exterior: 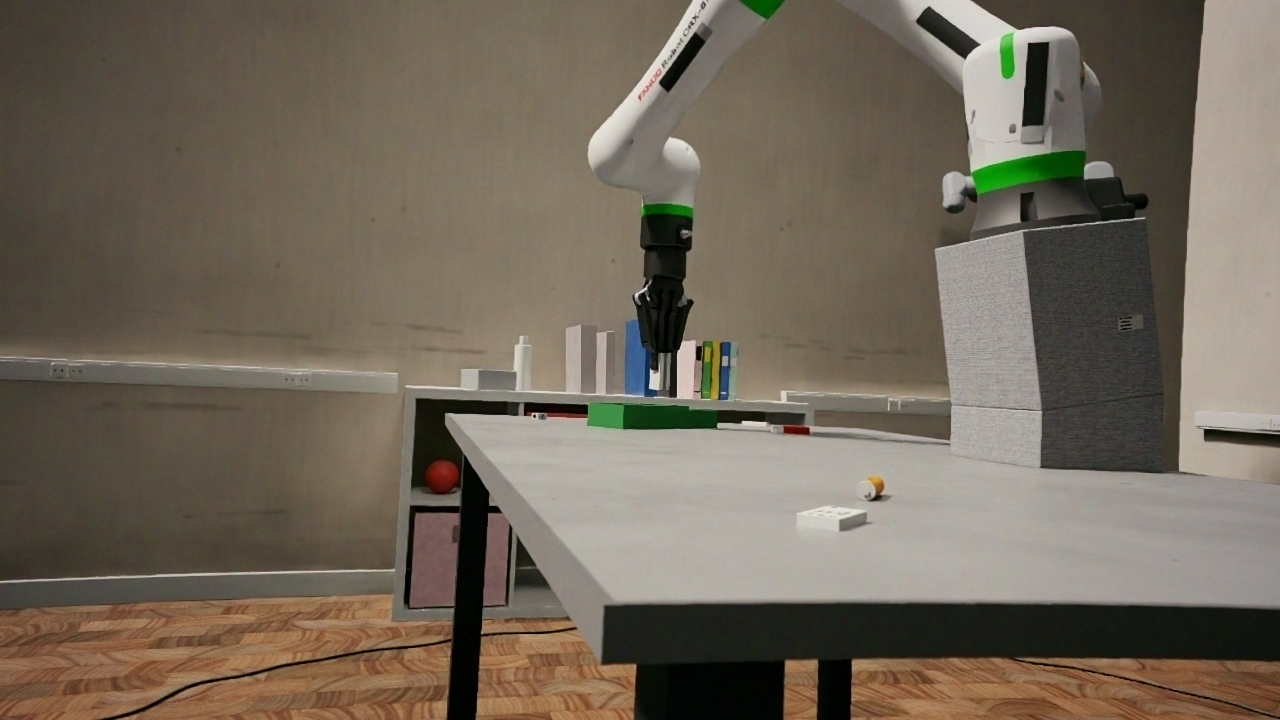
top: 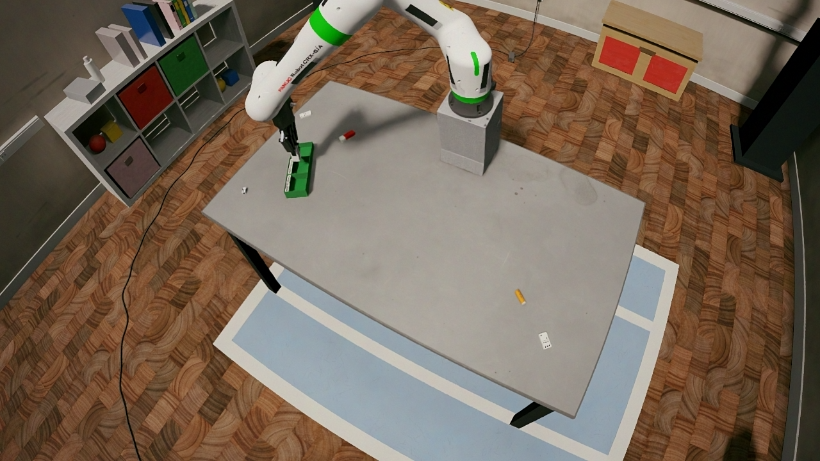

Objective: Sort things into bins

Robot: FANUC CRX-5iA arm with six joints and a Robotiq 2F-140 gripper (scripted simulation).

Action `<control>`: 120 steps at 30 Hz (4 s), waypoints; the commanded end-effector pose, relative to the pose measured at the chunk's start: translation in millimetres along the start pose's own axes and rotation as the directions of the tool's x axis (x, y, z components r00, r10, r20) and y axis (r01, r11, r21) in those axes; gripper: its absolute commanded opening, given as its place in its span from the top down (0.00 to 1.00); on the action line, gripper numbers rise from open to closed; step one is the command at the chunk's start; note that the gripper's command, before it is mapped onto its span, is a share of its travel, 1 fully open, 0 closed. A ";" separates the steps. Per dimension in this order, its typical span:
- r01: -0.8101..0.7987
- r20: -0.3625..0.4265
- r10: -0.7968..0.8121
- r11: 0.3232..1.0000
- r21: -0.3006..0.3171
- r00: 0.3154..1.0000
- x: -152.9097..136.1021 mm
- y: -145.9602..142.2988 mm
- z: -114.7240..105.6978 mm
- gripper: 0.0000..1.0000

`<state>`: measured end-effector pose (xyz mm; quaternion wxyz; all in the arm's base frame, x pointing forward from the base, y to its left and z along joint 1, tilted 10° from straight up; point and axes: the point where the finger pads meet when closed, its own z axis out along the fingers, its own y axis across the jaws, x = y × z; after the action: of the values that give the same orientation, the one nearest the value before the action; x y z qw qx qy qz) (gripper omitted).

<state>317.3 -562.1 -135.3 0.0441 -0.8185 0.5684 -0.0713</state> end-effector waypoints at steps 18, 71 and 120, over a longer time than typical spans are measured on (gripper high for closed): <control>0.000 0.000 0.000 1.000 0.000 1.000 -10.1 -74.3 -3.1 0.85; 0.000 0.000 0.000 1.000 0.000 1.000 -11.3 -83.2 49.3 0.85; 0.000 0.000 0.000 1.000 0.000 1.000 -11.3 -83.2 -1.4 0.85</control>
<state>391.5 -522.3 -130.6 0.0441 -0.8184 0.5684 -0.0713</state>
